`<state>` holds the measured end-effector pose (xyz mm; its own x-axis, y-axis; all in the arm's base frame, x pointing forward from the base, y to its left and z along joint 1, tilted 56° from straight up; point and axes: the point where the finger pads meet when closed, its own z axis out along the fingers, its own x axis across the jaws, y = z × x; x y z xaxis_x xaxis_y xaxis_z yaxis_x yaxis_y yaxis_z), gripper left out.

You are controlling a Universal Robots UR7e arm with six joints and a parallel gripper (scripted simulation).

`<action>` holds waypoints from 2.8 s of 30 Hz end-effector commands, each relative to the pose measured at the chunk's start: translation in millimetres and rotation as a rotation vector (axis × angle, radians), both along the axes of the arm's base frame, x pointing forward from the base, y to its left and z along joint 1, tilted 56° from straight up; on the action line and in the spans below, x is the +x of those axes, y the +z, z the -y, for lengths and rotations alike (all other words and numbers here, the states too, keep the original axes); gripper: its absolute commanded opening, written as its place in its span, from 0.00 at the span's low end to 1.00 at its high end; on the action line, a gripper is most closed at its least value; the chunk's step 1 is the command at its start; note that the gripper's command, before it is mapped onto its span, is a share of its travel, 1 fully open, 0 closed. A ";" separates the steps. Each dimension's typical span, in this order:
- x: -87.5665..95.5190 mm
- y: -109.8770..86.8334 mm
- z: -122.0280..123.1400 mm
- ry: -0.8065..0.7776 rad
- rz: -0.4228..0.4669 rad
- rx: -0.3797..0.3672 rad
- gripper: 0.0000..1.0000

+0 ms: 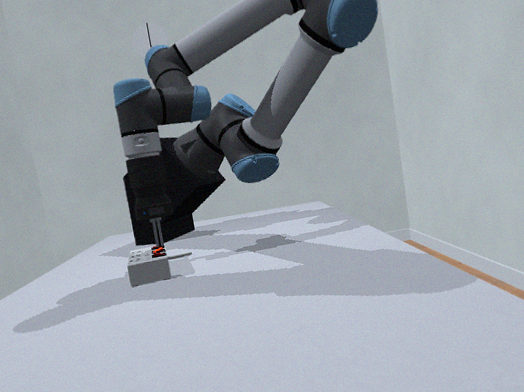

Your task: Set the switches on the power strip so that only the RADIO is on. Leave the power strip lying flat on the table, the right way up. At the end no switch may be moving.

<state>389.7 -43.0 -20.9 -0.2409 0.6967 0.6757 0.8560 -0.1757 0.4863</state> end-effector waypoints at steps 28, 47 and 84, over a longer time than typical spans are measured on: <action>-0.4 -1.7 -3.7 0.001 -0.003 0.006 0.00; -14.6 18.2 24.3 -0.001 0.001 -0.002 0.00; -24.8 30.4 39.7 -0.001 0.001 -0.002 1.00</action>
